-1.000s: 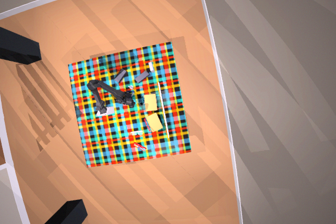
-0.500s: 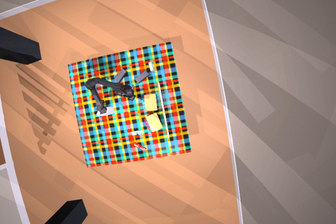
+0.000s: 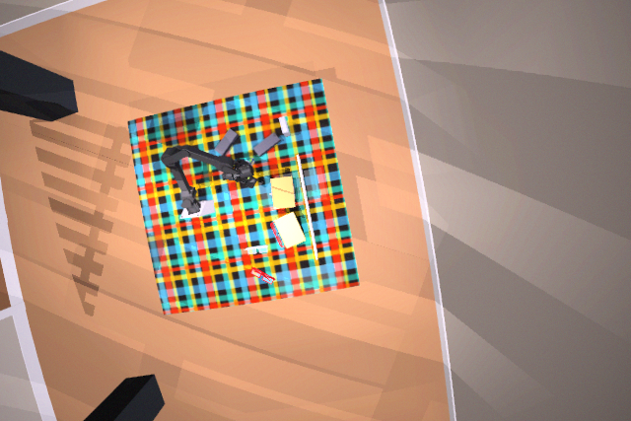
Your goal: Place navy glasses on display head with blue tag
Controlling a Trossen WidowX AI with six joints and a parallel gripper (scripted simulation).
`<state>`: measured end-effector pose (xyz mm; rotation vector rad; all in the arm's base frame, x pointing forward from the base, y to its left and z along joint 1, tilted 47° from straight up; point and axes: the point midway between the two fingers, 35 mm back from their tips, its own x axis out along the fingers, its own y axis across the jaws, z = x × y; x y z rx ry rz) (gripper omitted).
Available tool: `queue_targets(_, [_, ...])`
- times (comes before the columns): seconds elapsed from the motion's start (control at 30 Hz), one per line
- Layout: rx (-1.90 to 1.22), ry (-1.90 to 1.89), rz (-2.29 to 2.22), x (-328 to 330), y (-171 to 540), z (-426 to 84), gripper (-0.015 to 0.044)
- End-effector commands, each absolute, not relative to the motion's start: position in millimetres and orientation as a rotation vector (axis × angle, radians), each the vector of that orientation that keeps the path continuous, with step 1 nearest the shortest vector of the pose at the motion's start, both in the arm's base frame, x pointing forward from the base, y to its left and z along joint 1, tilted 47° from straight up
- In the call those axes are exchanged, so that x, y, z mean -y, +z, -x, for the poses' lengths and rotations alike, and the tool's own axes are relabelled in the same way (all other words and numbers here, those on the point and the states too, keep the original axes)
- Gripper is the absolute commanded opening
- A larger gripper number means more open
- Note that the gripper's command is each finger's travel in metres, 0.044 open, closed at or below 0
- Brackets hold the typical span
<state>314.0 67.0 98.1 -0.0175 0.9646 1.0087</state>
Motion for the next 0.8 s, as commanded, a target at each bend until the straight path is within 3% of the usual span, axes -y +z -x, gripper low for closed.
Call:
queue_targets(0.0, [-0.970,1.012,0.008,-78.6,87.5,-314.0,0.0000])
queue_targets(0.77, [-0.971,1.012,0.008,-69.5,77.5,-311.7,0.0000])
